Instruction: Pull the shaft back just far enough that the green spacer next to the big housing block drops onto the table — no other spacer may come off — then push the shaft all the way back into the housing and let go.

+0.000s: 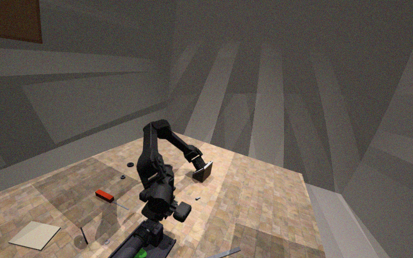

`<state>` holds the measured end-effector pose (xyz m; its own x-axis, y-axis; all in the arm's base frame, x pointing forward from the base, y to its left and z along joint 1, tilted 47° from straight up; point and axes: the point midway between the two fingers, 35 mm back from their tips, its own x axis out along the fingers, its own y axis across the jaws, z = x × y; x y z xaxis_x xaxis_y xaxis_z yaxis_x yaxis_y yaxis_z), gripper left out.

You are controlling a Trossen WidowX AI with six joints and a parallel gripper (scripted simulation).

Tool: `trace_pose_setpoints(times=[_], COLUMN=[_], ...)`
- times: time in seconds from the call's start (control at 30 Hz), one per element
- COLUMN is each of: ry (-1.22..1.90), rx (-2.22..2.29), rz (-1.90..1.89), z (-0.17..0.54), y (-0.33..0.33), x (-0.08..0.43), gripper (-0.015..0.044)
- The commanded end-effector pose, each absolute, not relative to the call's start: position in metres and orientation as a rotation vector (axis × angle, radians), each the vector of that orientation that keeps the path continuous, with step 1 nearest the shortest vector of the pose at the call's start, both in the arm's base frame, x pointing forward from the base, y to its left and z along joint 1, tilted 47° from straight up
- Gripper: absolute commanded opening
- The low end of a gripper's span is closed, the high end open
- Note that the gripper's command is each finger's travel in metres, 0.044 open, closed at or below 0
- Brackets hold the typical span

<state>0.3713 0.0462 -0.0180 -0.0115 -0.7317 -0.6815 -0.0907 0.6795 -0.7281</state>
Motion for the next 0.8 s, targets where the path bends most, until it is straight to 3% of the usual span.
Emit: trace_pose_setpoints(times=[0.0, 0.77], ry=[1.512, 1.512], rx=[-0.707, -0.707], rz=[-0.577, -0.577], z=[-0.0169, -0.0173], y=[0.0475, 0.048], x=[0.376, 0.3838], gripper=[0.0, 0.0])
